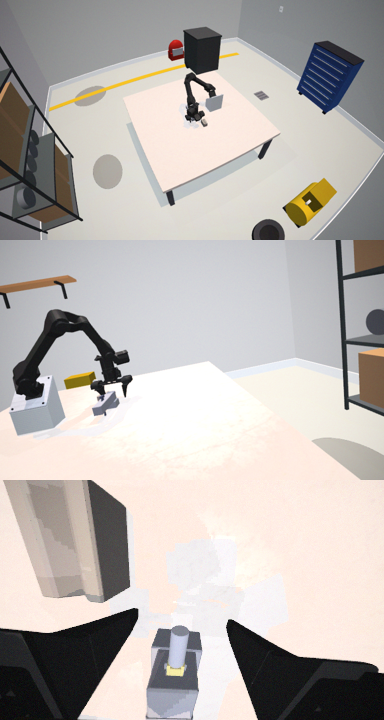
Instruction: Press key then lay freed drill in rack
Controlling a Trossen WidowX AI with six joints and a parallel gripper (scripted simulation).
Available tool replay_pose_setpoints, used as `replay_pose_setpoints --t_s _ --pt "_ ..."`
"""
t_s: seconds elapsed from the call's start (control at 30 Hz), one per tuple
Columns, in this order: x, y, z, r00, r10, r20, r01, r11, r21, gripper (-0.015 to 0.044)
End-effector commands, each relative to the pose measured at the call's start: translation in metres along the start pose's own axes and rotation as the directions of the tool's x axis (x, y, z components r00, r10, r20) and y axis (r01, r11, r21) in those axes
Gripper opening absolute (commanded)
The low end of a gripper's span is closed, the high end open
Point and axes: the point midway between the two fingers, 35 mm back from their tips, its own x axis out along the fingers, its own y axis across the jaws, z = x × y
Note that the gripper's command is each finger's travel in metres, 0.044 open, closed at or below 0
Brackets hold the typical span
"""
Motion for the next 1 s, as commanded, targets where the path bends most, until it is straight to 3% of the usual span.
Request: replay_pose_setpoints --t_s 0.0,0.47,0.97 --pt "0.0 0.0 0.0 1.0 0.0 0.0 0.0 1.0 0.0 0.0387" --pt "0.0 0.0 0.0 1.0 0.0 0.0 0.0 1.0 0.0 0.002" --pt "-0.0005 0.0014 0.0075 1.0 0.004 -0.007 -0.004 1.0 -0.009 0.0"
